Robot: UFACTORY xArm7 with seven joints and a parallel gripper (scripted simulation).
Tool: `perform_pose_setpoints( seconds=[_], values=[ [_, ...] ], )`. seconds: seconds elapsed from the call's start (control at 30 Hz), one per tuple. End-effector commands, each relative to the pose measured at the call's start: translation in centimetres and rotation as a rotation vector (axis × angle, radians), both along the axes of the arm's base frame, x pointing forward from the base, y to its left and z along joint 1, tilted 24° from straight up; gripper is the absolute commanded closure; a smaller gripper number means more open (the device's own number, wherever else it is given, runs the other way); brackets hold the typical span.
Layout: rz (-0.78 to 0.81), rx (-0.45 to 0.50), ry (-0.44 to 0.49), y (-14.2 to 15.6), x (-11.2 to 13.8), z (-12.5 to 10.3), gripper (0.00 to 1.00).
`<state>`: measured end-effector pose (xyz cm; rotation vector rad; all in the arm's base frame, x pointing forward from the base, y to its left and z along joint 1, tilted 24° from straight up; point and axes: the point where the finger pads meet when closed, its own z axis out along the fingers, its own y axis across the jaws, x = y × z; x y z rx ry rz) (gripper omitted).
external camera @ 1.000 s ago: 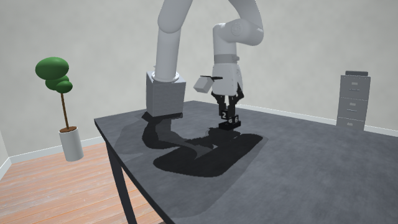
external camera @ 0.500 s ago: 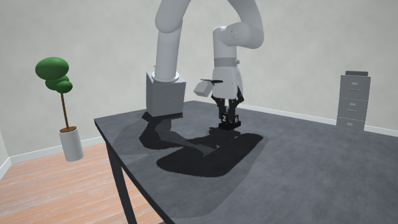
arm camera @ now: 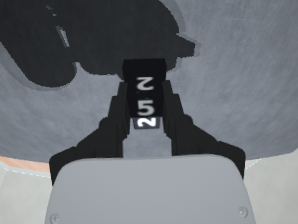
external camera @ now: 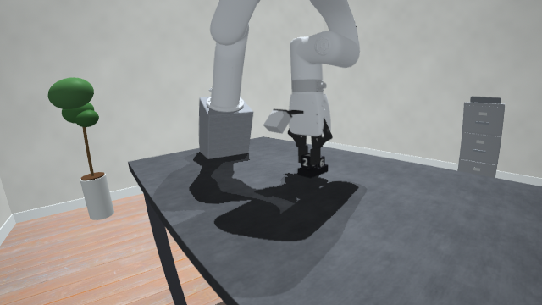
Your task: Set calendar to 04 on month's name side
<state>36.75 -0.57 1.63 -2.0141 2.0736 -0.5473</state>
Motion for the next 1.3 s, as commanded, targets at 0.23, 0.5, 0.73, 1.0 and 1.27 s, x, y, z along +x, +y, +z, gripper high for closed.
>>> perform_pose_setpoints(
  seconds=[0.23, 0.5, 0.73, 1.0, 1.27],
  values=[
    [0.000, 0.001, -0.001, 0.02, 0.04, 0.05, 0.73],
    [0.000, 0.001, -0.001, 0.02, 0.05, 0.04, 0.73],
    [0.000, 0.000, -0.001, 0.01, 0.07, -0.01, 0.73],
    [0.000, 0.000, -0.001, -0.02, 0.17, -0.25, 0.73],
    [0.000, 0.000, -0.001, -0.05, 0.28, -0.50, 0.73]
  ],
)
